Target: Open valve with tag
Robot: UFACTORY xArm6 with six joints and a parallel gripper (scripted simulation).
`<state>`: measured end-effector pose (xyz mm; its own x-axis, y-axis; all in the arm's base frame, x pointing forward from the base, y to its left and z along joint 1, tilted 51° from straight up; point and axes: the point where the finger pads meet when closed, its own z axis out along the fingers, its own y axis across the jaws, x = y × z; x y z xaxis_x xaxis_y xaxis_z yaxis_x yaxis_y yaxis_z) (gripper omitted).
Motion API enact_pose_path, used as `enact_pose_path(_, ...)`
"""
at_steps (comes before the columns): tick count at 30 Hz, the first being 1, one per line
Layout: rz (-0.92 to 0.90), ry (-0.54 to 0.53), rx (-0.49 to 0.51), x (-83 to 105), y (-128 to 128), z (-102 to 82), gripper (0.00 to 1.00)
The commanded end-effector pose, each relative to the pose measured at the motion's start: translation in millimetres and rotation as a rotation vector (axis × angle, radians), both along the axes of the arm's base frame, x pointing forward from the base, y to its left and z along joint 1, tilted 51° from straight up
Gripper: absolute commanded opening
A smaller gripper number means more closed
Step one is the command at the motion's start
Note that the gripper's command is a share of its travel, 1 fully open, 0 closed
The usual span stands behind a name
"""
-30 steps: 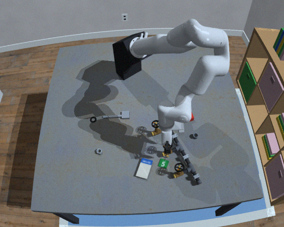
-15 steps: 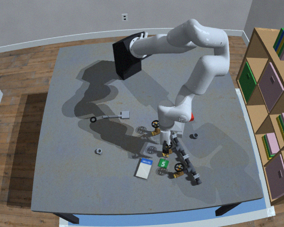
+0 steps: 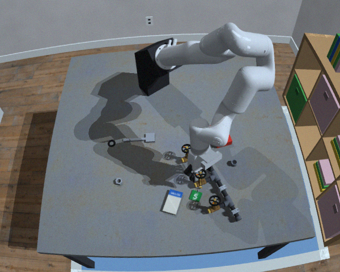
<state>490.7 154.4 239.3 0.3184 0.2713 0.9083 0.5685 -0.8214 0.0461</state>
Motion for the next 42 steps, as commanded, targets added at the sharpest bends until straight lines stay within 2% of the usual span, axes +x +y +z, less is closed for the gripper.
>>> enact_pose_path(1, -0.097, 0.165, 0.202, 0.3, -0.2, 1.0, 1.0)
enact_pose_path(14, -0.395, 0.45, 0.679, 0.3, -0.2, 1.0, 1.0)
enact_pose_path(16, -0.395, 0.45, 0.679, 0.3, -0.2, 1.0, 1.0)
enact_pose_path(17, -0.459, 0.52, 0.789, 0.3, -0.2, 1.0, 1.0)
enact_pose_path(31, -0.748, 0.831, 1.289, 0.3, -0.2, 1.0, 1.0)
enact_pose_path(33, -0.748, 0.831, 1.289, 0.3, -0.2, 1.0, 1.0)
enact_pose_path(34, -0.801, 0.909, 1.387, 0.3, -0.2, 1.0, 1.0)
enact_pose_path(40, -0.877, 1.074, 1.538, 0.3, -0.2, 1.0, 1.0)
enact_pose_path(42, -0.884, 1.103, 1.552, 0.3, -0.2, 1.0, 1.0)
